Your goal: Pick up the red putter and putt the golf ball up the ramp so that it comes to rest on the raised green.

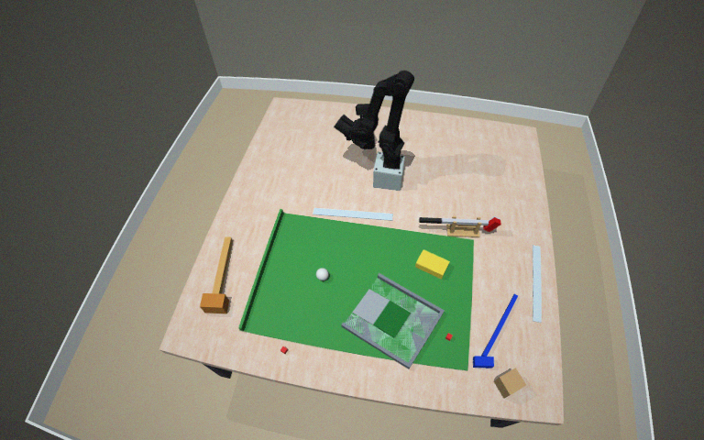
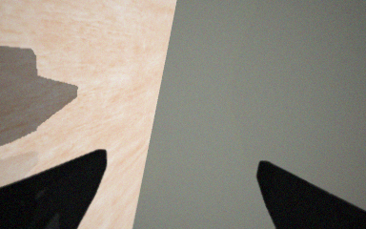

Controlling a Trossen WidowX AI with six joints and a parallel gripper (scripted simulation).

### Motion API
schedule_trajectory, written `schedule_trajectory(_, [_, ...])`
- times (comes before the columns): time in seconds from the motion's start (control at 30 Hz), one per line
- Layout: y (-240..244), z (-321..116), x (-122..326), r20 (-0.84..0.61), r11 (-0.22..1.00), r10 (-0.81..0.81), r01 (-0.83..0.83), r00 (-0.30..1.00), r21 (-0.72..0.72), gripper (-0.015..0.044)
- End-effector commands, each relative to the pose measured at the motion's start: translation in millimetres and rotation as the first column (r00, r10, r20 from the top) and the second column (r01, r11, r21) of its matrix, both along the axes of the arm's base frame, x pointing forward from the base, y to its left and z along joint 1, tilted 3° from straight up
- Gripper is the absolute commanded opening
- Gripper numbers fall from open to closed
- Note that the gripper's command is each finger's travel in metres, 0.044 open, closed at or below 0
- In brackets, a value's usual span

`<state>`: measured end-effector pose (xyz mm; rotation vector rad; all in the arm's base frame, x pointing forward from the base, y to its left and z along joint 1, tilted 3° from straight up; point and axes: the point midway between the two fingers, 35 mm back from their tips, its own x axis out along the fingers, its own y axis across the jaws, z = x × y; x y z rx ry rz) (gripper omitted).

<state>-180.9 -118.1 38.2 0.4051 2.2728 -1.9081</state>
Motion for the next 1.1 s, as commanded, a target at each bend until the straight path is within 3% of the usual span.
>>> schedule_trajectory(0.0, [-2, 0, 1, 0.005, 1.0, 0.011, -0.011, 1.0, 0.002, 0.0426])
schedule_trajectory(0.13, [-46, -10, 26, 0.111, 0.973, 0.225, -0.23, 0.968, 0.035, 0.044])
schedule_trajectory(0.27, [-90, -20, 71, 0.238, 0.874, 0.456, -0.482, 0.858, 0.064, 0.044])
schedule_trajectory(0.57, [-133, -37, 209, 0.507, 0.427, 0.762, -0.901, 0.403, 0.074, 0.044])
schedule_trajectory(0.8, [-102, -42, 323, 0.683, -0.038, 0.731, -0.999, -0.01, 0.027, 0.044])
schedule_trajectory(1.07, [-4, -38, 421, 0.827, -0.533, 0.435, -0.842, -0.356, -0.082, 0.044])
